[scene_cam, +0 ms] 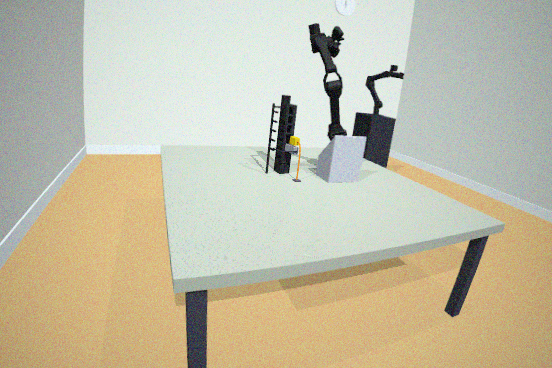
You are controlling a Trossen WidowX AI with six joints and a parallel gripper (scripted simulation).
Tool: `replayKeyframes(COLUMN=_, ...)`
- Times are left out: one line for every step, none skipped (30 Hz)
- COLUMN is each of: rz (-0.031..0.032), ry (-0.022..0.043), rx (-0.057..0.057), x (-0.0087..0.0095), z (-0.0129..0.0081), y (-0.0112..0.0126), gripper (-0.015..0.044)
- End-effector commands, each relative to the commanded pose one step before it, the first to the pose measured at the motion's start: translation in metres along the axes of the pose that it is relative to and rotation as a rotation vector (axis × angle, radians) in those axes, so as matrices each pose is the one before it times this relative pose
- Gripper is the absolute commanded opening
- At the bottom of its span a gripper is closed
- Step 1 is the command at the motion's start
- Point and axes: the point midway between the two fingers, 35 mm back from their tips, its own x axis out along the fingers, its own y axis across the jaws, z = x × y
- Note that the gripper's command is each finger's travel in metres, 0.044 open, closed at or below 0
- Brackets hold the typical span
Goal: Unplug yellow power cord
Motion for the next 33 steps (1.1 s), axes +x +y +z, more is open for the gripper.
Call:
replayKeyframes(rz=-0.11098, ry=-0.00265, rx=-0.1082, x=0.02573, z=-0.00163, y=-0.03498, gripper=0.0160)
replayKeyframes(rz=-0.03085, ry=0.00113, rx=-0.0286, x=0.00728, z=-0.00110, y=-0.00888, gripper=0.0160)
replayKeyframes(rz=-0.03086, ry=0.00207, rx=-0.0285, x=0.00719, z=-0.00134, y=-0.00887, gripper=0.0160)
replayKeyframes(rz=-0.03084, ry=0.00301, rx=-0.0285, x=0.00709, z=-0.00157, y=-0.00886, gripper=0.0160)
replayKeyframes(rz=-0.03079, ry=0.00395, rx=-0.0285, x=0.00700, z=-0.00180, y=-0.00884, gripper=0.0160)
replayKeyframes(rz=-0.03071, ry=0.00489, rx=-0.0285, x=0.00691, z=-0.00204, y=-0.00882, gripper=0.0160)
replayKeyframes(rz=-0.03060, ry=0.00582, rx=-0.0285, x=0.00682, z=-0.00228, y=-0.00879, gripper=0.0160)
replayKeyframes(rz=-0.03047, ry=0.00675, rx=-0.0285, x=0.00672, z=-0.00251, y=-0.00876, gripper=0.0160)
replayKeyframes(rz=-0.03030, ry=0.00768, rx=-0.0285, x=0.00663, z=-0.00275, y=-0.00872, gripper=0.0160)
replayKeyframes(rz=-0.03010, ry=0.00860, rx=-0.0285, x=0.00654, z=-0.00299, y=-0.00867, gripper=0.0160)
replayKeyframes(rz=-0.02798, ry=0.00887, rx=-0.0267, x=0.00604, z=-0.00302, y=-0.00807, gripper=0.0160)
replayKeyframes(rz=-0.02708, ry=0.00938, rx=-0.0261, x=0.00582, z=-0.00314, y=-0.00781, gripper=0.0160)
replayKeyframes(rz=-0.02687, ry=0.01007, rx=-0.0261, x=0.00574, z=-0.00333, y=-0.00776, gripper=0.0160)
replayKeyframes(rz=-0.02665, ry=0.01074, rx=-0.0262, x=0.00567, z=-0.00351, y=-0.00771, gripper=0.0160)
replayKeyframes(rz=-0.02642, ry=0.01140, rx=-0.0262, x=0.00560, z=-0.00369, y=-0.00765, gripper=0.0160)
replayKeyframes(rz=-0.02619, ry=0.01201, rx=-0.0263, x=0.00552, z=-0.00386, y=-0.00759, gripper=0.0160)
replayKeyframes(rz=-0.02591, ry=0.01266, rx=-0.0264, x=0.00544, z=-0.00405, y=-0.00752, gripper=0.0160)
replayKeyframes(rz=-0.02560, ry=0.01334, rx=-0.0265, x=0.00537, z=-0.00424, y=-0.00745, gripper=0.0160)
replayKeyframes(rz=-0.02526, ry=0.01403, rx=-0.0266, x=0.00529, z=-0.00445, y=-0.00738, gripper=0.0160)
replayKeyframes(rz=-0.02489, ry=0.01472, rx=-0.0266, x=0.00521, z=-0.00466, y=-0.00730, gripper=0.0160)
replayKeyframes(rz=-0.02537, ry=0.01597, rx=-0.0277, x=0.00531, z=-0.00504, y=-0.00748, gripper=0.0160)
replayKeyframes(rz=-0.02524, ry=0.01690, rx=-0.0281, x=0.00529, z=-0.00534, y=-0.00748, gripper=0.0160)
replayKeyframes(rz=-0.02477, ry=0.01762, rx=-0.0282, x=0.00521, z=-0.00556, y=-0.00737, gripper=0.0160)
replayKeyframes(rz=-0.02429, ry=0.01832, rx=-0.0282, x=0.00512, z=-0.00579, y=-0.00726, gripper=0.0160)
replayKeyframes(rz=-0.02379, ry=0.01899, rx=-0.0283, x=0.00504, z=-0.00601, y=-0.00715, gripper=0.0160)
replayKeyframes(rz=-0.02328, ry=0.01963, rx=-0.0285, x=0.00496, z=-0.00622, y=-0.00703, gripper=0.0160)
replayKeyframes(rz=-0.02276, ry=0.02024, rx=-0.0286, x=0.00487, z=-0.00643, y=-0.00690, gripper=0.0160)
replayKeyframes(rz=-0.02219, ry=0.02088, rx=-0.0287, x=0.00479, z=-0.00665, y=-0.00676, gripper=0.0160)
replayKeyframes(rz=-0.02161, ry=0.02150, rx=-0.0288, x=0.00471, z=-0.00687, y=-0.00662, gripper=0.0160)
replayKeyframes(rz=-0.02100, ry=0.02210, rx=-0.0289, x=0.00463, z=-0.00709, y=-0.00647, gripper=0.0160)
replayKeyframes(rz=-0.02028, ry=0.02256, rx=-0.0289, x=0.00453, z=-0.00727, y=-0.00629, gripper=0.0160)
replayKeyframes(rz=-0.01966, ry=0.02312, rx=-0.0290, x=0.00445, z=-0.00748, y=-0.00613, gripper=0.0160)
replayKeyframes(rz=-0.01901, ry=0.02365, rx=-0.0291, x=0.00438, z=-0.00769, y=-0.00597, gripper=0.0160)
